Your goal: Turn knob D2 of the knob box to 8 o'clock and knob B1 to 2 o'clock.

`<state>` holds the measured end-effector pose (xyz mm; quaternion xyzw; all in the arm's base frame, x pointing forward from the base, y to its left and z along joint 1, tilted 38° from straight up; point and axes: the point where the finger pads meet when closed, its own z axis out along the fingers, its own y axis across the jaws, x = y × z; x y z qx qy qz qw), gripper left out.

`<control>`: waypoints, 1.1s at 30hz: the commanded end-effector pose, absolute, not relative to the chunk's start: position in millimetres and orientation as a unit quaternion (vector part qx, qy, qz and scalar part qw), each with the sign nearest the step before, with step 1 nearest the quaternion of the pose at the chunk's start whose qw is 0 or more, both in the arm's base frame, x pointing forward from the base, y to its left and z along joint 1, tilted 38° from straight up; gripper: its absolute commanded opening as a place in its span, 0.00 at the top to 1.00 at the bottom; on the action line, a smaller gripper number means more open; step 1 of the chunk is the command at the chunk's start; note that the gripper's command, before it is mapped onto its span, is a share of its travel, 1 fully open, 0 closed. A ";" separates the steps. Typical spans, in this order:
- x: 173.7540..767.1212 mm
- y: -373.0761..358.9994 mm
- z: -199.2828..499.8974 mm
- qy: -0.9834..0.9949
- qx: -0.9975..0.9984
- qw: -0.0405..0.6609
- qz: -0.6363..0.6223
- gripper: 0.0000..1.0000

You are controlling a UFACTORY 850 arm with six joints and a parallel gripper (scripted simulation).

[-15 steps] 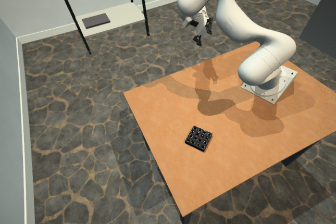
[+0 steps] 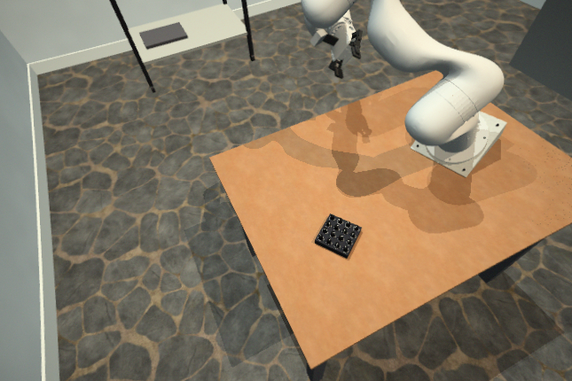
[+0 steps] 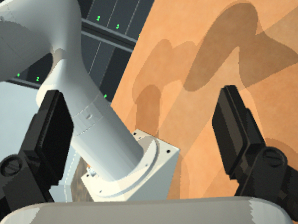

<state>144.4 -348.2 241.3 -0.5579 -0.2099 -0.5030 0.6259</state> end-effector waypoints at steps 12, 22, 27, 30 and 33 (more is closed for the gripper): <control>184.9 -320.3 250.2 -0.238 -0.619 0.633 -0.399 0.00; 232.1 -278.7 257.9 -0.271 -0.694 0.611 -0.266 0.00; 254.9 -255.0 261.2 -0.288 -0.733 0.583 -0.199 0.00; 267.9 -240.4 263.2 -0.297 -0.755 0.561 -0.162 0.00; 280.5 -225.6 265.2 -0.306 -0.777 0.535 -0.127 0.00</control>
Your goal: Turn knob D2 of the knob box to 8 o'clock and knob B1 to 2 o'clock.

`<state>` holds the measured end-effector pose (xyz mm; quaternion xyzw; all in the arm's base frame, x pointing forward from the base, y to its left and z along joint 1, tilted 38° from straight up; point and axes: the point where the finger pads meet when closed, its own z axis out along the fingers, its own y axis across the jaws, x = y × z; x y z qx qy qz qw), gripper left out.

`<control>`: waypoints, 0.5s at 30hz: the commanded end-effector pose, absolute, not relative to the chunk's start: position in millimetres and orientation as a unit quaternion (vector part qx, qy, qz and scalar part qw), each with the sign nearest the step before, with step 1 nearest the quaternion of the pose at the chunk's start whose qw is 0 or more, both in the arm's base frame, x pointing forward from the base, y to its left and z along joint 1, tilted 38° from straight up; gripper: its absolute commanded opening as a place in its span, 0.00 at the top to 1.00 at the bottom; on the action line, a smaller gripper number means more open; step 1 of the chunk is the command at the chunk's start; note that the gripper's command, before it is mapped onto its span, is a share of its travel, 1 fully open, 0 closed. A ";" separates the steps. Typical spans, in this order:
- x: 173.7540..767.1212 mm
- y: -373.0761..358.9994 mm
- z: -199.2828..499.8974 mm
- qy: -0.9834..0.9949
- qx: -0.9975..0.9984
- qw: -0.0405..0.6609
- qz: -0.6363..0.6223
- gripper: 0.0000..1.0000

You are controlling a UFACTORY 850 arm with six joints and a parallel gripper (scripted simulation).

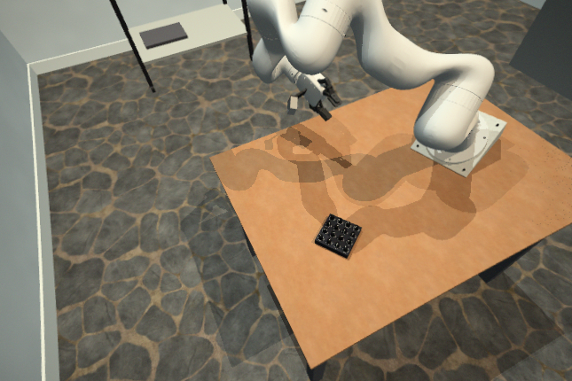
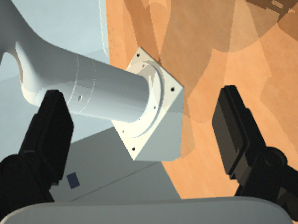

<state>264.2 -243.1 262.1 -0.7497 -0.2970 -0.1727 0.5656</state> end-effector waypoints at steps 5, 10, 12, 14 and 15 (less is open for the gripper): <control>299.0 -202.4 268.5 -0.319 -0.808 0.489 -0.080 0.00; 317.8 -177.3 273.0 -0.330 -0.839 0.431 -0.040 0.00; 325.4 -166.5 275.2 -0.334 -0.851 0.405 -0.028 0.00; 333.1 -155.3 277.8 -0.338 -0.862 0.377 -0.017 0.00; 336.9 -149.7 279.2 -0.340 -0.867 0.363 -0.013 0.00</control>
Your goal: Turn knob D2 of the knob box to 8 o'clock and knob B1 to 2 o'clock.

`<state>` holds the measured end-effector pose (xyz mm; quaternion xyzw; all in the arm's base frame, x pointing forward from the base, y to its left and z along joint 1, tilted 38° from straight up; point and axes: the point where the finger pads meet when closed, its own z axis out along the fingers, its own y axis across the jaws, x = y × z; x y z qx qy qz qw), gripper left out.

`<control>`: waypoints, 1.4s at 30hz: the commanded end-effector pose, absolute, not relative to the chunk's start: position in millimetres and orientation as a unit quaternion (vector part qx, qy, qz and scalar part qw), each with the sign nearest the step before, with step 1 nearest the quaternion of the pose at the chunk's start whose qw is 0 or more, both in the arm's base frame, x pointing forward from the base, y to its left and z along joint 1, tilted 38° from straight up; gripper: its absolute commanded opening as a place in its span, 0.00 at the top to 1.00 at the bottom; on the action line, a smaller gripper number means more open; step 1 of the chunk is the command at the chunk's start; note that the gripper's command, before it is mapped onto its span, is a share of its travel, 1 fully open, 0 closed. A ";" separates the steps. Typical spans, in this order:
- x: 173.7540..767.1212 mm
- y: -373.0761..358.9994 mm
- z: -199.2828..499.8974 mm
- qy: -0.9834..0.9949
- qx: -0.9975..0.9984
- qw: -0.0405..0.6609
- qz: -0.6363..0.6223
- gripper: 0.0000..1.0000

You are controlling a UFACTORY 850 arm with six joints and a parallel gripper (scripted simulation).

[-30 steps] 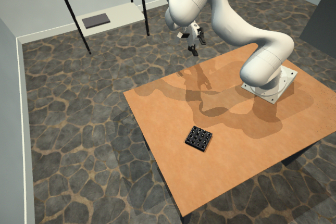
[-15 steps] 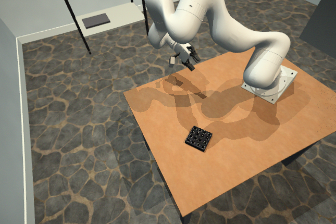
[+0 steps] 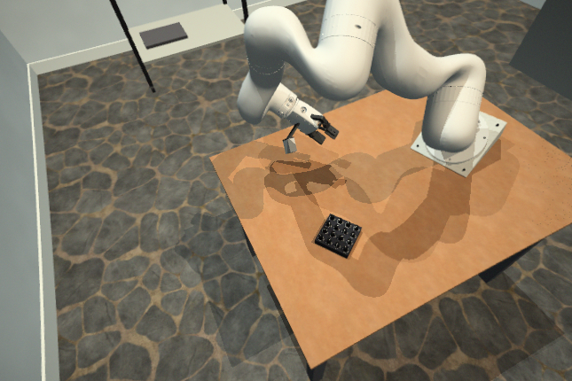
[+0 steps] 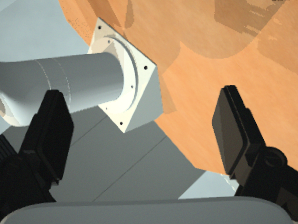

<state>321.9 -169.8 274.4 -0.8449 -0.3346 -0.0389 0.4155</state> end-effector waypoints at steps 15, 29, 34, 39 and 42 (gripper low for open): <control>387.1 -59.1 312.5 -0.354 -0.921 0.157 -0.033 0.00; 412.0 36.2 366.2 -0.344 -0.923 0.036 -0.167 0.00; 412.9 68.1 387.6 -0.337 -0.915 0.019 -0.223 0.00; 411.1 91.1 404.1 -0.331 -0.906 0.015 -0.265 0.00; 406.8 114.3 421.8 -0.323 -0.894 0.017 -0.309 0.00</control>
